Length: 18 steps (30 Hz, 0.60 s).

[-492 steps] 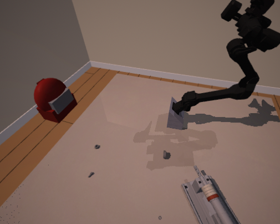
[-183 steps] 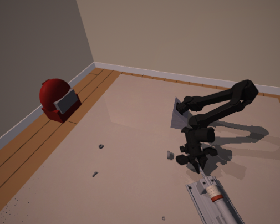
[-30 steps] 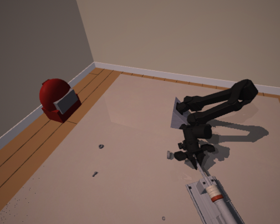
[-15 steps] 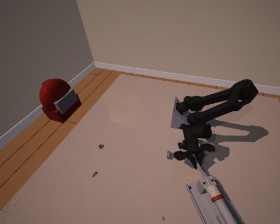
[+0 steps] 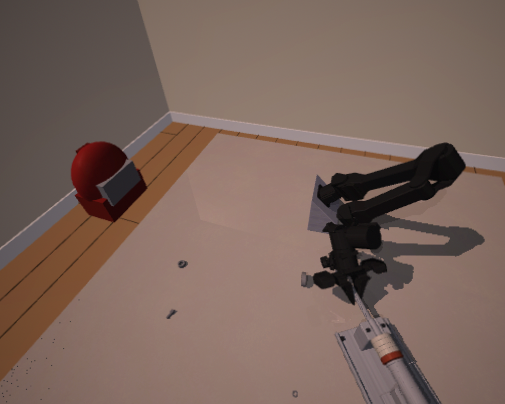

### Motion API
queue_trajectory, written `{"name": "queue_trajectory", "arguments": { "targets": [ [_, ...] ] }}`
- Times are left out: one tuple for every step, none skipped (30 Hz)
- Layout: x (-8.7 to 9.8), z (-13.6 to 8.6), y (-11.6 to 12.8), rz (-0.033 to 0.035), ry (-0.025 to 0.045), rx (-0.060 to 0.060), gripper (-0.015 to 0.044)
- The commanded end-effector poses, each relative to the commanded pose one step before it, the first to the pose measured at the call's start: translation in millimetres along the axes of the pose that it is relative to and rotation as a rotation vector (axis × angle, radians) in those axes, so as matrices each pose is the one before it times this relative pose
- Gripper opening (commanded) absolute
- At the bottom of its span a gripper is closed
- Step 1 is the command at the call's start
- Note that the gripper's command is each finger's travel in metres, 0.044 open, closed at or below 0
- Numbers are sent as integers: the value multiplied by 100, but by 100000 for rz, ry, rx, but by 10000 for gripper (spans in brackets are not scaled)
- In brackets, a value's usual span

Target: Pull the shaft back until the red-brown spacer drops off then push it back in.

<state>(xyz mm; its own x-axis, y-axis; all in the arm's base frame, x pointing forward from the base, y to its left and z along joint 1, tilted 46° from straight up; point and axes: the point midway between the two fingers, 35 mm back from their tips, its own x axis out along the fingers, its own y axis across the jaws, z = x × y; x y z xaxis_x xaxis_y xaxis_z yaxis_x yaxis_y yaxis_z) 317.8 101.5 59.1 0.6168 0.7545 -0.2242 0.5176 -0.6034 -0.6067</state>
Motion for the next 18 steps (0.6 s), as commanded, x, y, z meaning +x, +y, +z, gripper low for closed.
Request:
{"name": "queue_trajectory", "arguments": {
  "targets": [
    [-179,139,46,201,50,-294,0],
    [-9,10,0,0,-1,0,0],
    [-9,10,0,0,-1,0,0],
    [-9,10,0,0,-1,0,0],
    [-9,10,0,0,-1,0,0],
    [-9,10,0,0,-1,0,0],
    [-9,10,0,0,-1,0,0],
    [-9,10,0,0,-1,0,0],
    [-9,10,0,0,-1,0,0],
    [-9,10,0,0,-1,0,0],
    [-9,10,0,0,-1,0,0],
    [-9,10,0,0,-1,0,0],
    [-9,10,0,0,-1,0,0],
    [-9,10,0,0,-1,0,0],
    [-9,10,0,0,-1,0,0],
    [-9,10,0,0,-1,0,0],
    [-9,10,0,0,-1,0,0],
    [-9,10,0,0,-1,0,0]
  ]
}}
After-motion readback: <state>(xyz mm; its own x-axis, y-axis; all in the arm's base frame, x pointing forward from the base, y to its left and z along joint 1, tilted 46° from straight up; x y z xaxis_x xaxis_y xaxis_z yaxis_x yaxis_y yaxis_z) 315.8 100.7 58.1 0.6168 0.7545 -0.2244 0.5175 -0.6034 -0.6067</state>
